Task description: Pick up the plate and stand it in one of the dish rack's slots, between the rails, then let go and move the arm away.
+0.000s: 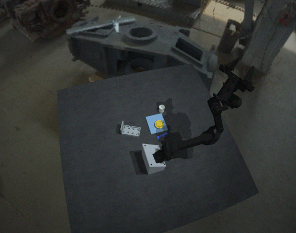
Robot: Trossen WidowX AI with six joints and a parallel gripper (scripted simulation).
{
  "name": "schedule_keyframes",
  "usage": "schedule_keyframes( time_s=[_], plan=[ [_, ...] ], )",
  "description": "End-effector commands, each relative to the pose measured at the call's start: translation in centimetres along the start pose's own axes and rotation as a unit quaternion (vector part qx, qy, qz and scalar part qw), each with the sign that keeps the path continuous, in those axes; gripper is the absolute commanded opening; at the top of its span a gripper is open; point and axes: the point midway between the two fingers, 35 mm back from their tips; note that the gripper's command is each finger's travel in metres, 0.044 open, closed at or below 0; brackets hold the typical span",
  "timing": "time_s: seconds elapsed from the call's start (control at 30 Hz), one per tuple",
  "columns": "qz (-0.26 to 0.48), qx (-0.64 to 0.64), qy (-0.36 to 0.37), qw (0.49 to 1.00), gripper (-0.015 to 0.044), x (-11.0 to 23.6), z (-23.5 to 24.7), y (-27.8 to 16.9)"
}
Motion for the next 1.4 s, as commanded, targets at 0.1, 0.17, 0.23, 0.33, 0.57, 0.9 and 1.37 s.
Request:
schedule_keyframes(
  time_s=[0.1,0.17,0.23,0.33,0.57,0.9,1.37],
  plan=[
    [0.036,0.063,-0.043,0.996,0.0400,0.5,-3.7,-2.6],
    [0.047,0.083,-0.057,0.994,0.0400,0.7,-4.9,-3.3],
    [0.060,0.100,-0.072,0.991,0.0400,1.0,-6.1,-4.0],
    [0.077,0.121,-0.089,0.986,0.0400,1.3,-7.6,-4.8],
    [0.112,0.163,-0.116,0.973,0.0400,2.3,-10.7,-5.8],
    [0.169,0.243,-0.202,0.933,0.0400,4.8,-17.6,-7.4],
    [0.256,0.351,-0.347,0.831,0.0400,11.2,-28.8,-7.4]
  ],
)
Point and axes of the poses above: the point midway between the two fingers, 35 mm back from their tips, its own x axis back along the fingers, its own z axis across the jaws, y = z × x, and after that the axes turned 7 degrees about -x, right-handed
